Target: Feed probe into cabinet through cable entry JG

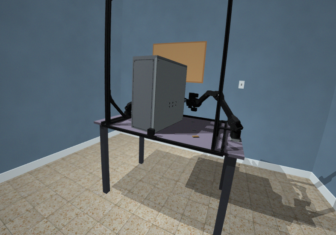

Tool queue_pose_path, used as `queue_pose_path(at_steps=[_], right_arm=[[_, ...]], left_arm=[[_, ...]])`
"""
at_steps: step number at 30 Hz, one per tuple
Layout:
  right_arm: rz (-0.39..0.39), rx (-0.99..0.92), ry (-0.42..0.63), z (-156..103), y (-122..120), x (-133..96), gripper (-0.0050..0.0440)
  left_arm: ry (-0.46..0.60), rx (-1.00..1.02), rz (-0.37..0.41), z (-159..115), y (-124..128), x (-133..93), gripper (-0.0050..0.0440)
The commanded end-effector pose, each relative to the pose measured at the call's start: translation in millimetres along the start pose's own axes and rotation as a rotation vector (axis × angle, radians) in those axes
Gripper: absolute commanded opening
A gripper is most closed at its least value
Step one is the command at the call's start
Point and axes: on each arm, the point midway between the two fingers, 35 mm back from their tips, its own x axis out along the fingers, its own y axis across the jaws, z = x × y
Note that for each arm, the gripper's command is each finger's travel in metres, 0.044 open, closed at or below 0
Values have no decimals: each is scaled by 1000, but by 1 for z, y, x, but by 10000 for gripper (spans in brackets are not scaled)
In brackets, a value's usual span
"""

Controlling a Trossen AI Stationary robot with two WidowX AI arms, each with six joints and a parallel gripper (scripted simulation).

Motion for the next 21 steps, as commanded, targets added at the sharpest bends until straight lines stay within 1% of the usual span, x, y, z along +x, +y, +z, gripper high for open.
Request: queue_pose_path(at_steps=[1, 9, 11, 12, 21], right_arm=[[-3, 3, 2, 0, -1, 0, 0], [-3, 3, 2, 0, -1, 0, 0], [-3, 3, 2, 0, -1, 0, 0], [-3, 3, 2, 0, -1, 0, 24], [-3, 3, 2, 0, -1, 0, 240]], left_arm=[[-5, -2, 0, 1, 1, 0, 77], [-5, -2, 0, 1, 1, 0, 24], [-5, -2, 0, 1, 1, 0, 24], [-5, -2, 0, 1, 1, 0, 0], [-5, -2, 0, 1, 1, 0, 0]])
